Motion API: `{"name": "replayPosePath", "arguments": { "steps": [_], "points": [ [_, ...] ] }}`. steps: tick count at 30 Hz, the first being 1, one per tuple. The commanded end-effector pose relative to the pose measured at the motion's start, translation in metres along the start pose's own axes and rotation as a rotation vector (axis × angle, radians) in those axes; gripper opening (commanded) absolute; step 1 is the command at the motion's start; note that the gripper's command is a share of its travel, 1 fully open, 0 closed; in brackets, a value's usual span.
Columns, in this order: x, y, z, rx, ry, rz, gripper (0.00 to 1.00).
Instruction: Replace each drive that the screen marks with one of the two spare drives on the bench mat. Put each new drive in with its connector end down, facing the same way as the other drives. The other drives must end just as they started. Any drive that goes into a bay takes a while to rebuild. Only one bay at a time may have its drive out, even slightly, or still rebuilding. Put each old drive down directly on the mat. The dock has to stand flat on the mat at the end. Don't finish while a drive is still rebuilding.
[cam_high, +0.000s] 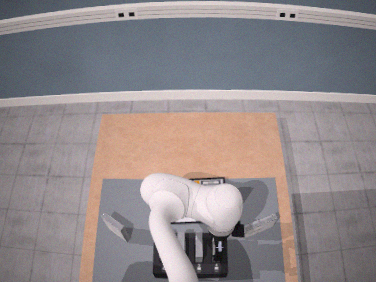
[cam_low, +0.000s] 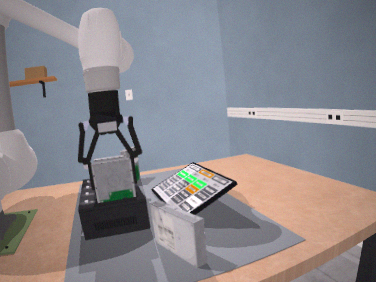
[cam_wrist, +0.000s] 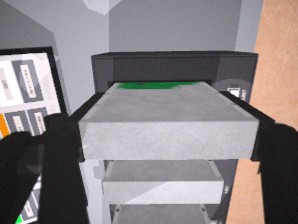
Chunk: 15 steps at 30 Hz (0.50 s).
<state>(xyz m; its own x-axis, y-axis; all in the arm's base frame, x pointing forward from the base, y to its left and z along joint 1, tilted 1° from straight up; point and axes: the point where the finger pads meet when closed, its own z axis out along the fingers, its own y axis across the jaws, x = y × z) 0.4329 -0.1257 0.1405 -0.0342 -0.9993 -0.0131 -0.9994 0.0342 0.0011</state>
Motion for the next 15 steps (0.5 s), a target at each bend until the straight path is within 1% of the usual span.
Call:
{"name": "replayPosePath", "arguments": {
  "steps": [1,4,6,15],
  "points": [
    [0.000,0.000,-0.008,0.001,0.000,0.000,0.10],
    [0.000,0.000,-0.014,0.001,0.000,0.000,0.10],
    [0.000,0.000,-0.014,0.001,0.000,0.000,0.10],
    [0.000,0.000,-0.038,0.001,0.000,0.000,0.10]
  ]
}}
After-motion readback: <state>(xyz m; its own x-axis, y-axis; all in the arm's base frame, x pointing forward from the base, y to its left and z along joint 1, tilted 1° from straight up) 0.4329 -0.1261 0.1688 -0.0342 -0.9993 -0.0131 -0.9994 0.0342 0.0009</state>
